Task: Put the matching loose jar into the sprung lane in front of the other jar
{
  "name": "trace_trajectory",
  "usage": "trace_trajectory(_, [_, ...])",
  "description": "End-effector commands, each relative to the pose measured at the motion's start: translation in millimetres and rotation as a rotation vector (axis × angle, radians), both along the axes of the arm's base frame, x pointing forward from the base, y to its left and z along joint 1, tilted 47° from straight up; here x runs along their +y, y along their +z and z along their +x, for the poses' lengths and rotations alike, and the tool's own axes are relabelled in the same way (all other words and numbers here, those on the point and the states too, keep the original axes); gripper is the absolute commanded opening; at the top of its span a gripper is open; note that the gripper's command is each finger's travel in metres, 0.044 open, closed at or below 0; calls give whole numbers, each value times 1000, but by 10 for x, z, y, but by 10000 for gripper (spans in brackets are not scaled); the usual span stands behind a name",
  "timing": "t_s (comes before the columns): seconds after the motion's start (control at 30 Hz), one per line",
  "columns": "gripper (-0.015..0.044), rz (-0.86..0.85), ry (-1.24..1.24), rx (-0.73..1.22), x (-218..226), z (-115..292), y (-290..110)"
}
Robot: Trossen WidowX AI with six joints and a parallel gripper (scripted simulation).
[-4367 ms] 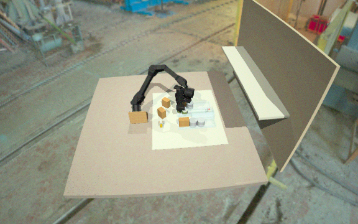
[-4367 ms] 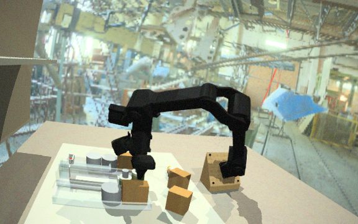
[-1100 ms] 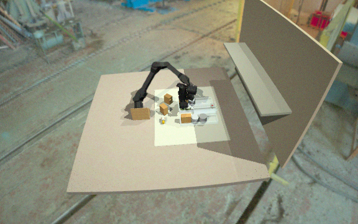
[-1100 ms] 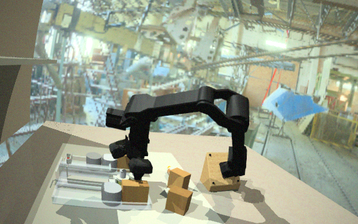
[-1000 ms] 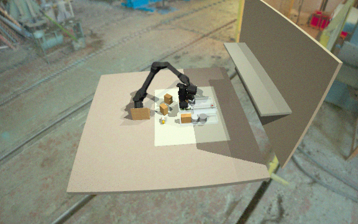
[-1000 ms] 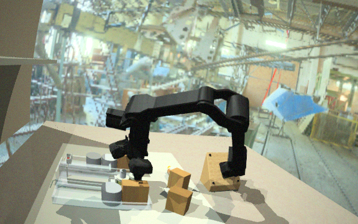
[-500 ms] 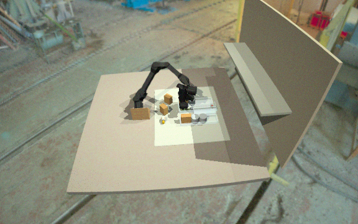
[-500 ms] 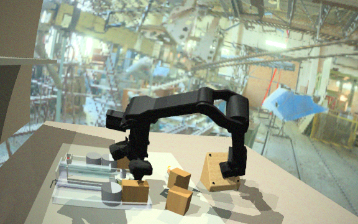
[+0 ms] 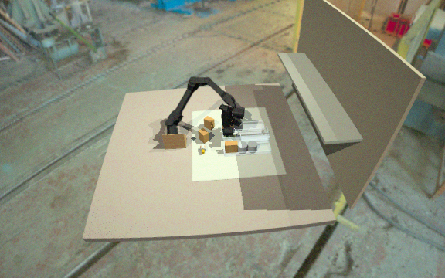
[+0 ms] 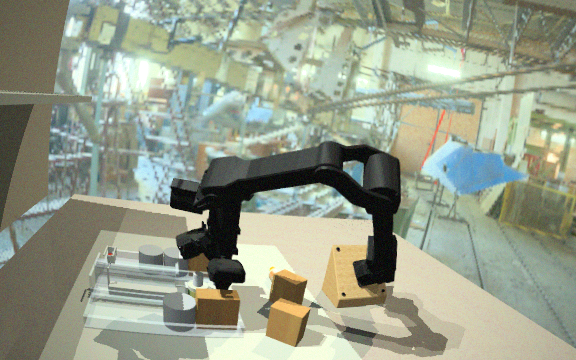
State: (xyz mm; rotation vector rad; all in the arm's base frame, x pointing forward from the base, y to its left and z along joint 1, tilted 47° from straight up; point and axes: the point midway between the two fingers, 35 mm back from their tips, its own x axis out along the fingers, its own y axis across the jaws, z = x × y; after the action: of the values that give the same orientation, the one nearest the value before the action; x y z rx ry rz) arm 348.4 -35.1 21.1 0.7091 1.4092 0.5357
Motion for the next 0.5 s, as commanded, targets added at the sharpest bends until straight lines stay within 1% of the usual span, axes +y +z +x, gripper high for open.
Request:
trace_trajectory(0.0, [0, 4, -7, -13, 4, 32, -1])
trace_trajectory(0.47, [0, 4, -7, -13, 26, 16, -11])
